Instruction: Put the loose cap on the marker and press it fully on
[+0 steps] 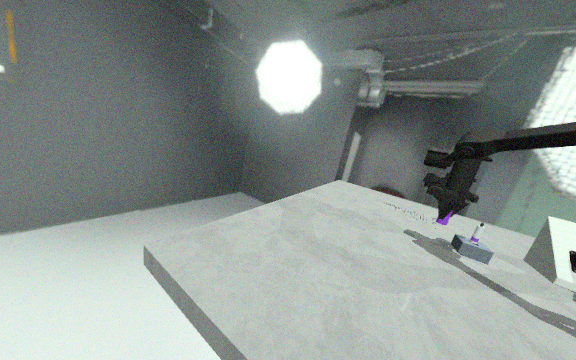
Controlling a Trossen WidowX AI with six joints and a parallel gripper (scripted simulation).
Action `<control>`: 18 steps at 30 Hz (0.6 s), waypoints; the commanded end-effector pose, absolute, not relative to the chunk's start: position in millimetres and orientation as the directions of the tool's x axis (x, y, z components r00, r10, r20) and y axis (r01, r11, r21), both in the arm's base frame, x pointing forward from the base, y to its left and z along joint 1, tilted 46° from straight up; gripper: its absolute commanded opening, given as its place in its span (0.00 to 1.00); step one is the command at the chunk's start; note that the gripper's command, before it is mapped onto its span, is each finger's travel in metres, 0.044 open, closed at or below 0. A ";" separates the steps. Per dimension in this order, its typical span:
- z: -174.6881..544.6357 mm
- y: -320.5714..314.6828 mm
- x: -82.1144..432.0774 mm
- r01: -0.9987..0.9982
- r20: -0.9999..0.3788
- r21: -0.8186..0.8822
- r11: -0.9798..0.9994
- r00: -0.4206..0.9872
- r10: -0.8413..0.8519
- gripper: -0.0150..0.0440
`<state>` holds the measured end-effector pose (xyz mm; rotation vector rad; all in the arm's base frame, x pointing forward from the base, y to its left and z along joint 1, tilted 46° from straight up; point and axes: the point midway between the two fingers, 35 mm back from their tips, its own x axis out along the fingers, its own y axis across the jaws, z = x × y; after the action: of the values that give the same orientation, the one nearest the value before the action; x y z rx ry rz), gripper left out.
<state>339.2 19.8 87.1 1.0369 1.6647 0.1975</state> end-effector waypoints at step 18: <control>115.7 -25.1 262.5 0.527 -0.710 0.594 0.607 -0.010 0.704 0.25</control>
<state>276.5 -20.1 111.7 1.0360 1.6655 0.1866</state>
